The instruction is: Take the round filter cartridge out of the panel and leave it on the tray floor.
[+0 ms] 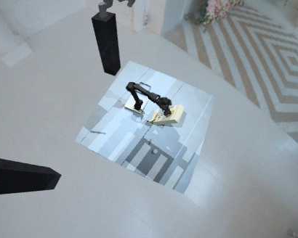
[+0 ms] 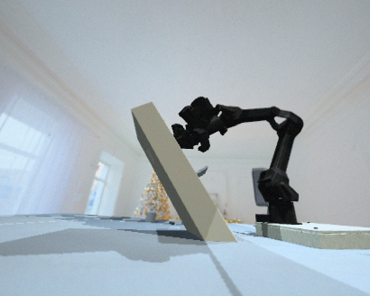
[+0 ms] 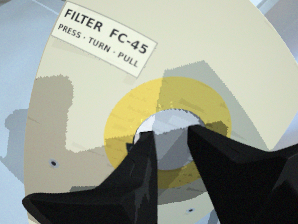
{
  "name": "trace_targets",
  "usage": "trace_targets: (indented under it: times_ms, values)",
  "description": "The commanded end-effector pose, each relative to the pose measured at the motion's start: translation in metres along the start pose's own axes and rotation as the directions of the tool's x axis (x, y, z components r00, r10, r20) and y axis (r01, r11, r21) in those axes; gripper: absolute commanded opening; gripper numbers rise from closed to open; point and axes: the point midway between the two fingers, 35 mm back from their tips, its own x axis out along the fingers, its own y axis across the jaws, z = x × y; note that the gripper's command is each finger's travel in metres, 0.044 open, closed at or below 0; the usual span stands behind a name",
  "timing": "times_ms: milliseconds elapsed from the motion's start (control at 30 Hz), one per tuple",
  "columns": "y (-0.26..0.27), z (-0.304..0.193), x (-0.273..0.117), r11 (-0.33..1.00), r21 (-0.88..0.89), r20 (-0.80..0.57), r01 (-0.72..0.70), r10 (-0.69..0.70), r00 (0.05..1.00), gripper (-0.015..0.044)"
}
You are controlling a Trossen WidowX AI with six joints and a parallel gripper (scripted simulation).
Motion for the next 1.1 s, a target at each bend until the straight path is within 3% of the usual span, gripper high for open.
trace_targets:
  times_ms: [0,1067]
  values:
    - [-0.0007,-0.0023,0.0087,1.000,0.023,-0.012,0.004,-0.003,1.000,0.0000]
    - [-0.0007,-0.0023,0.0089,0.999,0.041,-0.012,0.004,-0.003,1.000,0.0000]
